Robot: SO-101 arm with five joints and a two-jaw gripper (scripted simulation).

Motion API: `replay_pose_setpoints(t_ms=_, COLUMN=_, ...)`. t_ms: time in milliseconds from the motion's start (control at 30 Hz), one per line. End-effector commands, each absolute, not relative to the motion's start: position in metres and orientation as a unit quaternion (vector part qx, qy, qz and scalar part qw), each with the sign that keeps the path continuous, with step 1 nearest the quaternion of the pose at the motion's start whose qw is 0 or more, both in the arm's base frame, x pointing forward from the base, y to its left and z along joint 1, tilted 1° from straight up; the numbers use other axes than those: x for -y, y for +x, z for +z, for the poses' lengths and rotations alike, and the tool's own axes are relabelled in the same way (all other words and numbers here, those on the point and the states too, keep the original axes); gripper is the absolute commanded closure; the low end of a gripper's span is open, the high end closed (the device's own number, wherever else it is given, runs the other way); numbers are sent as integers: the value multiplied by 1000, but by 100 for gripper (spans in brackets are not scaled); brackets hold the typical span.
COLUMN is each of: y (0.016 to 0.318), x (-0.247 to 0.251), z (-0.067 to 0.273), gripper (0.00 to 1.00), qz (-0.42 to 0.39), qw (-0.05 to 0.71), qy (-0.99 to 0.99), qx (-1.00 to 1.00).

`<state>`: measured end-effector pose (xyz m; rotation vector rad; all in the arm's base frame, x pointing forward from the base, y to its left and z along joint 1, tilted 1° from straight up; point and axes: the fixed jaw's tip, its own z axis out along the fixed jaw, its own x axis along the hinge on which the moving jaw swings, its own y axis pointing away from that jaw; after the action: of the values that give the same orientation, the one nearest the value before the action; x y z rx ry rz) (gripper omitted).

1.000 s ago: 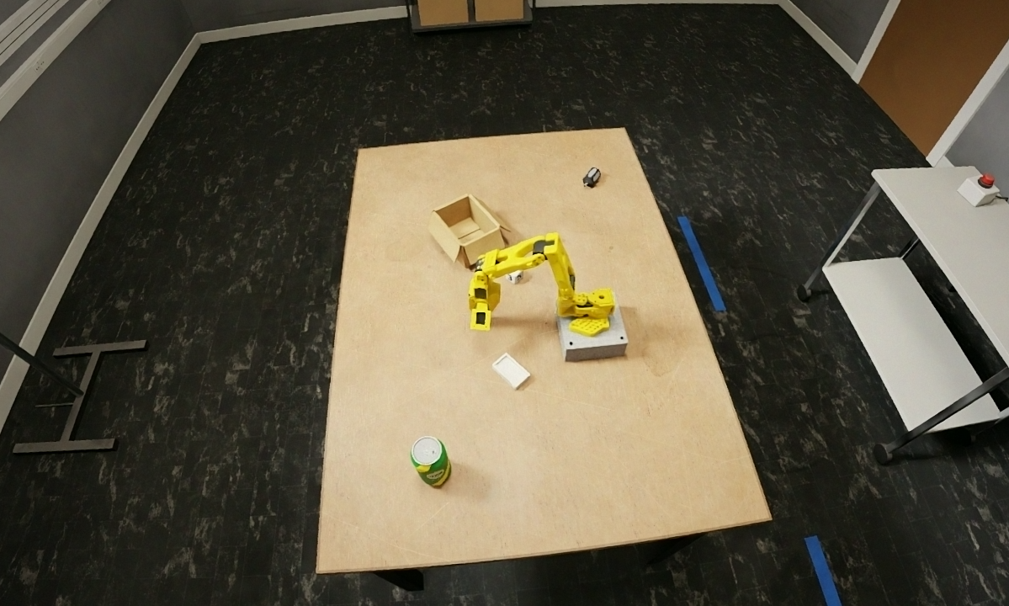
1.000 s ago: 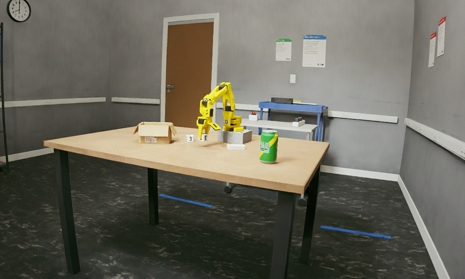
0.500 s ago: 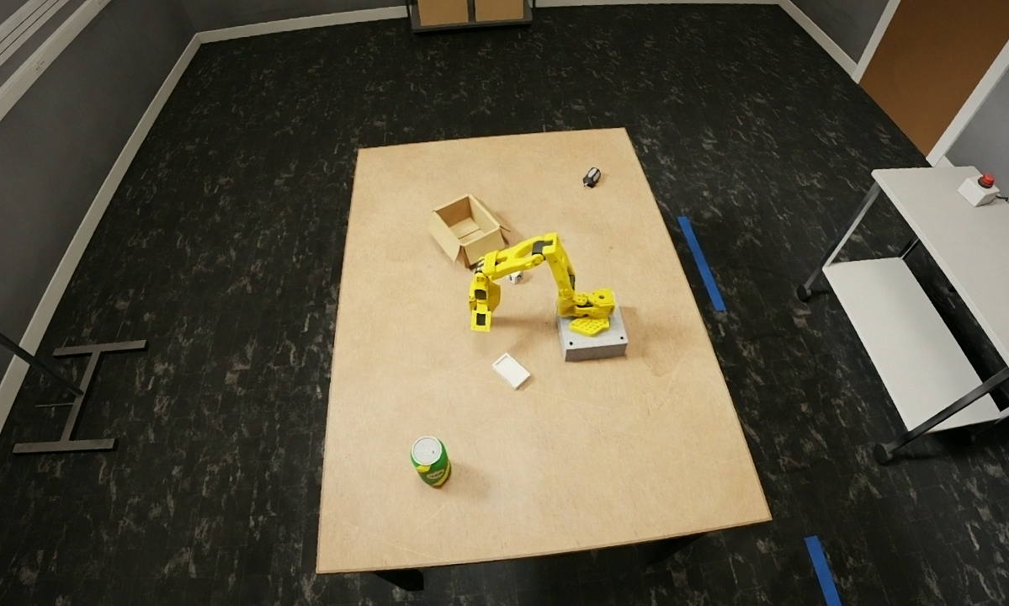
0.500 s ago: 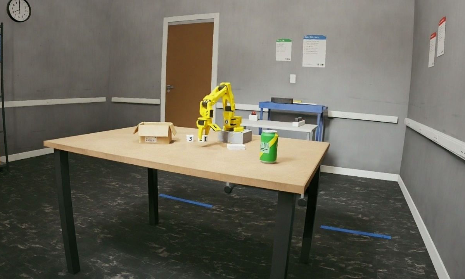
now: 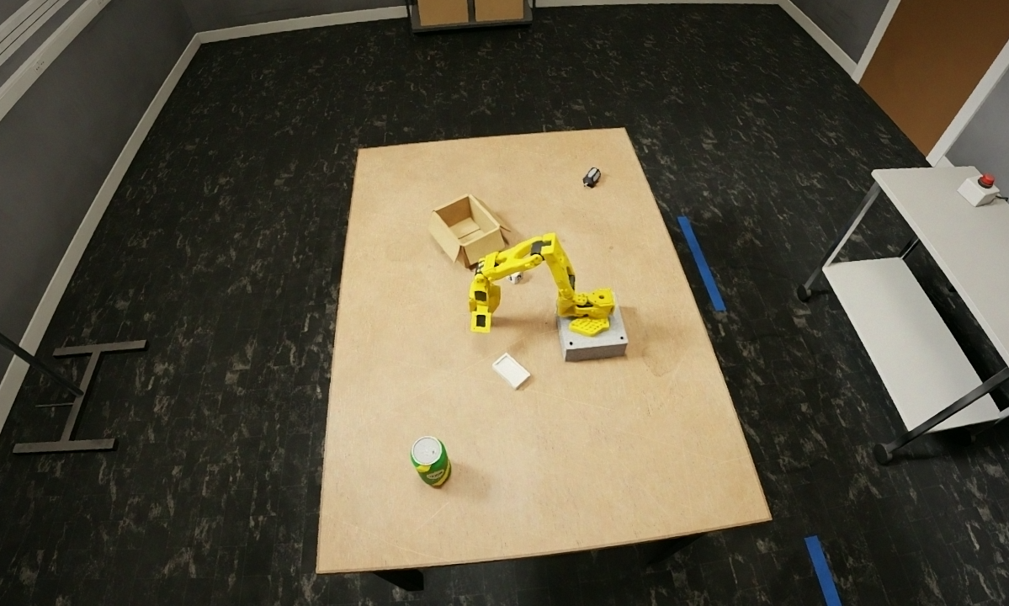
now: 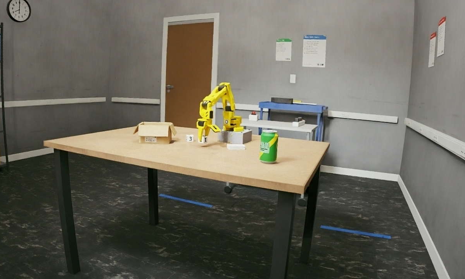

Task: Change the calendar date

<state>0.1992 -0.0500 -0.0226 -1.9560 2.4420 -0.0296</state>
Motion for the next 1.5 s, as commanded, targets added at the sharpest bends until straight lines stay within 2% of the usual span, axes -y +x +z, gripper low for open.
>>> replay_pose_setpoints(t_ms=0, y=194, x=50, z=-30, gripper=100, qz=2, qw=-1, qy=-622, qx=-783)
replay_pose_setpoints(t_ms=1467, y=193, x=50, z=-44, gripper=100, qz=2, qw=-1, qy=-622, qx=-783)
